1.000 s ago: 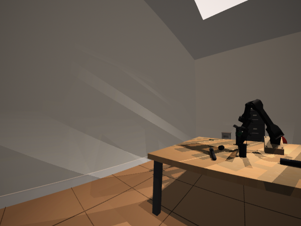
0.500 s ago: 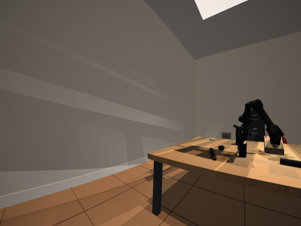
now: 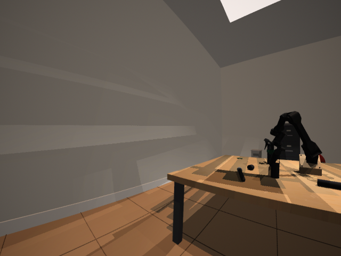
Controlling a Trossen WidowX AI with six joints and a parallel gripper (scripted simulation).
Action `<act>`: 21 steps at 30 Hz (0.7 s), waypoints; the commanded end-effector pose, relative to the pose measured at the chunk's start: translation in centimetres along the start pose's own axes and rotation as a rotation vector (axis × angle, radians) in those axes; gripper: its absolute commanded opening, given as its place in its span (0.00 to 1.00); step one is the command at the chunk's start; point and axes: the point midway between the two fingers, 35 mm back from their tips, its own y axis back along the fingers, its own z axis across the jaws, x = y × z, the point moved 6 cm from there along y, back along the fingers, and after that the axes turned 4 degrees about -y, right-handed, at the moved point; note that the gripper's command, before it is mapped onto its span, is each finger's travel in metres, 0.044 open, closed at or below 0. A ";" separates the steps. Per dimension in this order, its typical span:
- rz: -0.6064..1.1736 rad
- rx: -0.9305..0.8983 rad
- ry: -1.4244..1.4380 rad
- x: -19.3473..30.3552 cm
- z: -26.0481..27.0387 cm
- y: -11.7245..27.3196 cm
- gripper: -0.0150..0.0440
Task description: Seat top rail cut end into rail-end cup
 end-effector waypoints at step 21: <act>0.020 0.007 -1.360 -11.4 -2.8 8.5 1.00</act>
